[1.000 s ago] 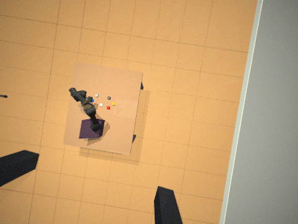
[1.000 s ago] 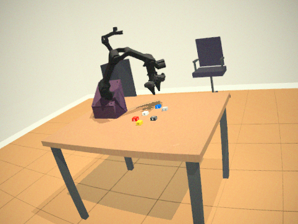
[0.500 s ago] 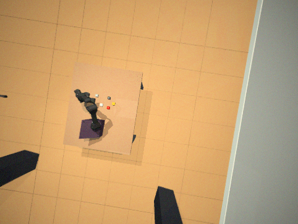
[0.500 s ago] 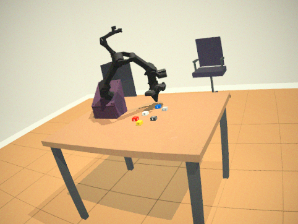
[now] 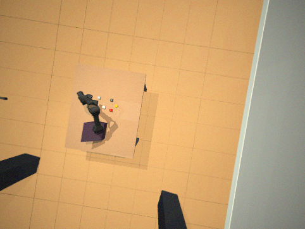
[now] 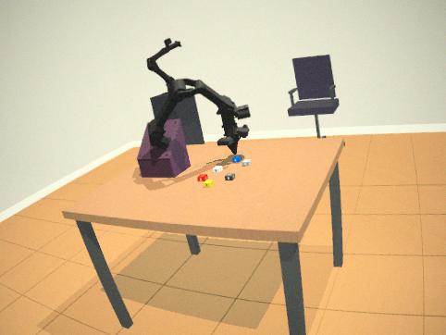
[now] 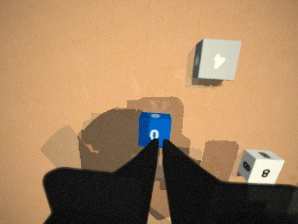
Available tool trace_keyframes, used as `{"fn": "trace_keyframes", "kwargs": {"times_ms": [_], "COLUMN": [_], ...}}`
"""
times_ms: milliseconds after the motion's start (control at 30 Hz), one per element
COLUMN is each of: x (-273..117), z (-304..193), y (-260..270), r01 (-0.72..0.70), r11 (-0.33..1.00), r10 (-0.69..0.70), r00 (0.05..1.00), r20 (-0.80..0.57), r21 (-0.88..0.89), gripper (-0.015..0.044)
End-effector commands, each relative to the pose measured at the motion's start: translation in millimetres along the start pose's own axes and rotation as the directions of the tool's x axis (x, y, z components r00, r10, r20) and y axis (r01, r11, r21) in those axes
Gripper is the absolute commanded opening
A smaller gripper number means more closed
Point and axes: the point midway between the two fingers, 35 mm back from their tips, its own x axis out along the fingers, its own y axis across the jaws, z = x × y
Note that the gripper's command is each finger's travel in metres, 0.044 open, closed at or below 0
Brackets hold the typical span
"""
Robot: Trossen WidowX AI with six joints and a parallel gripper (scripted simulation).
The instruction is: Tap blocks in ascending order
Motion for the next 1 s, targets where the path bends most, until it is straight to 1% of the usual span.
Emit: {"fn": "trace_keyframes", "kwargs": {"times_ms": [0,267,500,600,767,800,900,967], "x": [9,22,23,-4,-11,-20,-75,-89], "z": [-3,-4,-4,-3,-3,-2,-1,-3], "y": [-2,-2,-2,-1,-1,0,1,0], "r01": [0.007,0.008,0.008,0.006,0.006,0.005,0.002,0.003], "r11": [1.0,1.0,1.0,1.0,1.0,1.0,1.0,1.0], "r10": [-0.007,-0.008,-0.008,-0.006,-0.006,-0.005,-0.002,-0.003], "r00": [1.0,1.0,1.0,1.0,1.0,1.0,1.0,1.0], "r20": [-0.007,-0.007,-0.007,-0.007,-0.007,-0.007,-0.008,-0.008], "r21": [-0.008,-0.008,-0.008,-0.007,-0.008,-0.008,-0.008,-0.008], "gripper": [0.002,0.002,0.002,0.002,0.002,0.002,0.002,0.002]}}
